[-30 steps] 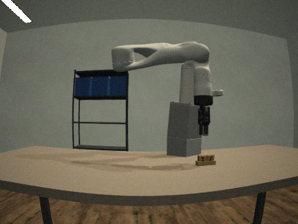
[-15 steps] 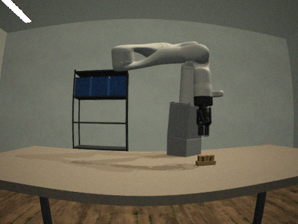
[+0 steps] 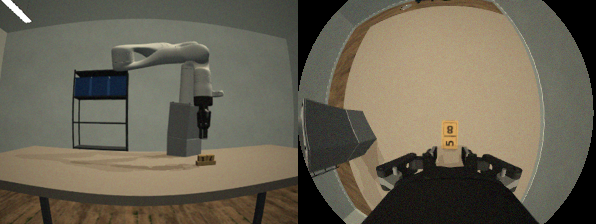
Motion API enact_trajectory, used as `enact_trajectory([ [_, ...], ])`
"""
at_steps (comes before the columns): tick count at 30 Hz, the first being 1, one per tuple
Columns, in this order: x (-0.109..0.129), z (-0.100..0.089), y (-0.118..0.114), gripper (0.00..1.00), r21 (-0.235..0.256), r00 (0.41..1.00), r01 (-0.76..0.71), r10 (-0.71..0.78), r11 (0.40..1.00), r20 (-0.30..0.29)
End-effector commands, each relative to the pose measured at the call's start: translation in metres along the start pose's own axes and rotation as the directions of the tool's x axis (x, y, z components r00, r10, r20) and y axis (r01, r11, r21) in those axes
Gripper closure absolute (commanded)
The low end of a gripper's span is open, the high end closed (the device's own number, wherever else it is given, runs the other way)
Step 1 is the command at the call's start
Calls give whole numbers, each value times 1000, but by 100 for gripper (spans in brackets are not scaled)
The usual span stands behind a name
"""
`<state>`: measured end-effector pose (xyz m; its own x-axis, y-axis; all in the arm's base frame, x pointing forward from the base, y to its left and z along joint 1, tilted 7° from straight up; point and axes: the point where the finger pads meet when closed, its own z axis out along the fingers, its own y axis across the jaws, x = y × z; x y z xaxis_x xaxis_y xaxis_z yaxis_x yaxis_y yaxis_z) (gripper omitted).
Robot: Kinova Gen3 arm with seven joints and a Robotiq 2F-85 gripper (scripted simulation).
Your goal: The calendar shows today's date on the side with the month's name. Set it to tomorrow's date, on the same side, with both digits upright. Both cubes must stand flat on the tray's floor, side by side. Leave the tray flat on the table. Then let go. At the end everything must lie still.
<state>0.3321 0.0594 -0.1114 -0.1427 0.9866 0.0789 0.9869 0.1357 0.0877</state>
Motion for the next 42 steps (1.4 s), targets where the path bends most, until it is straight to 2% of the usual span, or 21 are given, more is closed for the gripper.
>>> enact_trajectory([
  [1,0,0,0,54,-1,1000,0,0,1000,0],
  [27,0,0,0,54,-1,1000,0,0,1000,0],
  [42,0,9,1,54,-1,1000,0,0,1000,0],
])
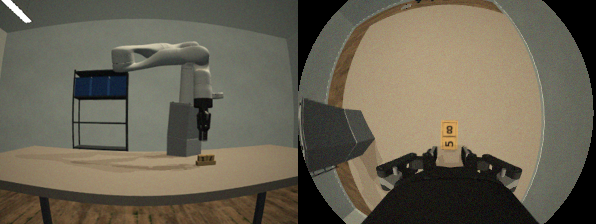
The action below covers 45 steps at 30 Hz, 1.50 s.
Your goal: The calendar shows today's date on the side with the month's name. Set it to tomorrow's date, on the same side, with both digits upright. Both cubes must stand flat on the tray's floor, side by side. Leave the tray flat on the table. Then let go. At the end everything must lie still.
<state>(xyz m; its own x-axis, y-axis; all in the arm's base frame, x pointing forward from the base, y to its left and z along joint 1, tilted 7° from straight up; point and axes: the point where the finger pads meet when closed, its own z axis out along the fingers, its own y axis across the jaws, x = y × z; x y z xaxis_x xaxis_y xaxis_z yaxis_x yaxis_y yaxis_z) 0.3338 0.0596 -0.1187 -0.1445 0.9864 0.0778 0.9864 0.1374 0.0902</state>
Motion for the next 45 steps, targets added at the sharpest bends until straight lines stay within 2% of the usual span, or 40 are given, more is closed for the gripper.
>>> enact_trajectory([
  [1,0,3,0,54,2,1000,-2,2,1000,-1],
  [27,-1,38,0,54,2,1000,-2,2,1000,-1],
  [45,-1,45,0,54,2,1000,-2,2,1000,-1],
])
